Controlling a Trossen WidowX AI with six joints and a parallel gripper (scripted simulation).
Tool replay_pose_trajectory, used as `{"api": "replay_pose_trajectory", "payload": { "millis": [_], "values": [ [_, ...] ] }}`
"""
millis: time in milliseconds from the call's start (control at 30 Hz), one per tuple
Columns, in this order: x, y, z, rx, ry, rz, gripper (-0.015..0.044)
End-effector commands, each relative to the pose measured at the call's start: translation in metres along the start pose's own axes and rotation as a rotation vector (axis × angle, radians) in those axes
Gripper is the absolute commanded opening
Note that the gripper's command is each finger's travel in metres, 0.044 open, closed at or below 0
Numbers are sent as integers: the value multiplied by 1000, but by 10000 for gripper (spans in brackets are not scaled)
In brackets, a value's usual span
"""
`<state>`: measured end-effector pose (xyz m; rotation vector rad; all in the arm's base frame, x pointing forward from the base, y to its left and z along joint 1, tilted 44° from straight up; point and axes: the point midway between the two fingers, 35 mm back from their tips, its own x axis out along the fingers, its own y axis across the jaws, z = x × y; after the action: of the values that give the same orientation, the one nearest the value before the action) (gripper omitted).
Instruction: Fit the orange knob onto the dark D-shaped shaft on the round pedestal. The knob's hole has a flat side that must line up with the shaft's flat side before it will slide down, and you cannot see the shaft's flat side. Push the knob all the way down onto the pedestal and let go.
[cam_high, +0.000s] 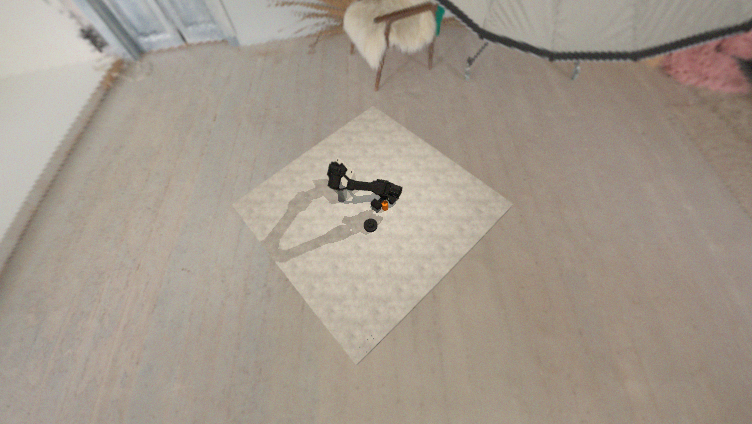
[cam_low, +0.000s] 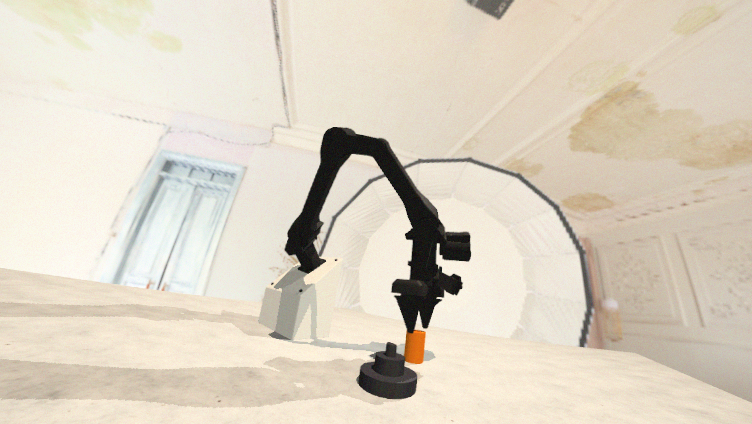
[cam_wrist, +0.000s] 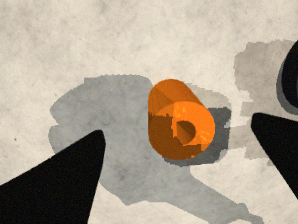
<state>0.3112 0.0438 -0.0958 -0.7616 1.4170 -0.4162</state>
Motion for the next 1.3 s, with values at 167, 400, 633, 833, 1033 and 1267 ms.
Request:
{"api": "replay_pose_trajectory", "payload": {
  "millis": [167,400,633,833,1033,1267],
  "values": [
    [18,-1,-2,-9,7,-6,440],
    [29,-1,-3,-9,7,-6,440],
    [40,-2,-4,-9,8,-8,440],
    [50,-2,-5,-9,8,-9,440],
    [53,-2,-5,-9,8,-10,387],
    [53,-2,-5,-9,8,-10,204]
  ]
}}
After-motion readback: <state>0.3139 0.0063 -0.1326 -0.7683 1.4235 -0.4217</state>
